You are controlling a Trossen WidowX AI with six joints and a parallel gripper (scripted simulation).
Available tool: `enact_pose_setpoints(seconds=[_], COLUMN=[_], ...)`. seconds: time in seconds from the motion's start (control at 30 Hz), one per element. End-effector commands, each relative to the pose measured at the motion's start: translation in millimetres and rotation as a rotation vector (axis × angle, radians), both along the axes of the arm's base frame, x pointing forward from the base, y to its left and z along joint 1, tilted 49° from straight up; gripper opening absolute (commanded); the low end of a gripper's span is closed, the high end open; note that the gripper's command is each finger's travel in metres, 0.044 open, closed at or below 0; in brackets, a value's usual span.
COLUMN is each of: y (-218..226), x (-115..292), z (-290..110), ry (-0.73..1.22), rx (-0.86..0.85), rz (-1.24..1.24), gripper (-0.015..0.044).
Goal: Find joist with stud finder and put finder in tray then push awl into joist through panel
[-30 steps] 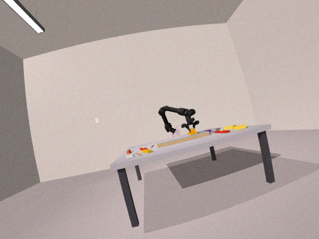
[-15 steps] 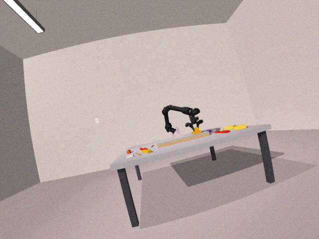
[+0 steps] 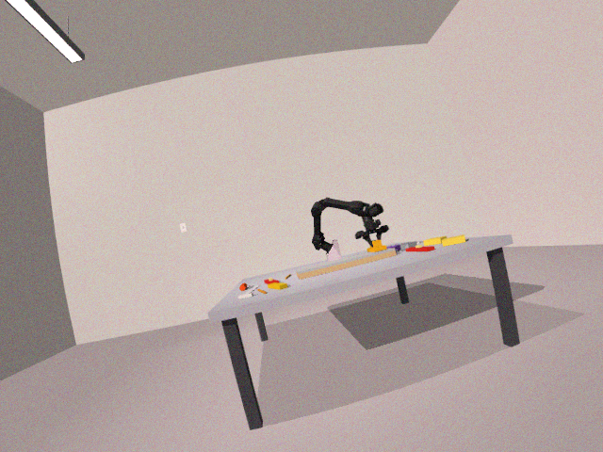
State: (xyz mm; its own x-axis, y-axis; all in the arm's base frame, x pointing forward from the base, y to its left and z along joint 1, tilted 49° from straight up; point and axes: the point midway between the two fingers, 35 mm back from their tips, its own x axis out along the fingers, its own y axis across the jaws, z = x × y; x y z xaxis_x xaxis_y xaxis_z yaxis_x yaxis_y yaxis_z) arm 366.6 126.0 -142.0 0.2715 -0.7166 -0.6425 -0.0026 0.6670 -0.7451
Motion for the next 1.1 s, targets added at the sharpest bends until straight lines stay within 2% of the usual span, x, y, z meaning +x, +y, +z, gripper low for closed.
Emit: enact_pose_setpoints(seconds=[0.0,0.2,1.07], y=[-1,0,-52], x=[0,1,1], z=[1,0,55], ry=[0.000,-0.001,0.000], rx=[-0.001,0.006,0.001], rz=[0.000,-0.006,-0.006], gripper=[0.0000,0.0000,0.0000])
